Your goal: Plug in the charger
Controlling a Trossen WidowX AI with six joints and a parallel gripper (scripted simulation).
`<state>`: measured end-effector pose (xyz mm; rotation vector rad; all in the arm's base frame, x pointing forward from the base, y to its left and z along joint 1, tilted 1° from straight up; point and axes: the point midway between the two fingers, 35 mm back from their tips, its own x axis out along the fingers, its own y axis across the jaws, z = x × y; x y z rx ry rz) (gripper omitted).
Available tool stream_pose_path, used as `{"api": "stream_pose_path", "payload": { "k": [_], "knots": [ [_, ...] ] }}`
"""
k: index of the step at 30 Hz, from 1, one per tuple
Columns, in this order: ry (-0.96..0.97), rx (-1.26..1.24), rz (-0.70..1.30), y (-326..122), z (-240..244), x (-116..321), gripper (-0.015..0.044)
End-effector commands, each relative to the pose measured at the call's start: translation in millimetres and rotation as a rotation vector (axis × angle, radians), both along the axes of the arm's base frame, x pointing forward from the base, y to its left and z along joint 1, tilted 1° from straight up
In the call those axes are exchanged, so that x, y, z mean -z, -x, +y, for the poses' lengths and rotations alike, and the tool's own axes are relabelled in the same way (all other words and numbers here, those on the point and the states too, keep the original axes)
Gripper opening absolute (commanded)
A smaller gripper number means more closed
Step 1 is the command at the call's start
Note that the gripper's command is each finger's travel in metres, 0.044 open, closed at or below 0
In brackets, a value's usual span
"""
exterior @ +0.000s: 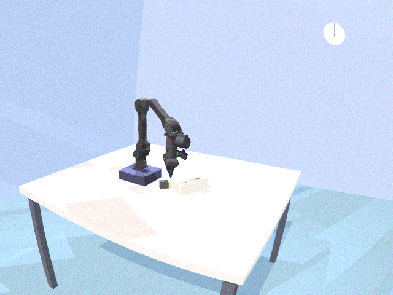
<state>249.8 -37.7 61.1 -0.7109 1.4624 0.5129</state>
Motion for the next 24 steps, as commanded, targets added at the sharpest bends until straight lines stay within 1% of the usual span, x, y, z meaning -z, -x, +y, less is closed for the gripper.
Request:
{"api": "stream_pose_path", "payload": {
  "k": [1, 6, 24],
  "knots": [
    [-0.019, -0.030, 0.056, 15.2, -8.3, 2.9, 0.0440],
    [-0.036, -0.050, 0.095, 26.2, -15.1, 3.8, 0.0440],
    [-0.036, -0.050, 0.095, 26.2, -15.0, 22.6, 0.0440]
  ]
}}
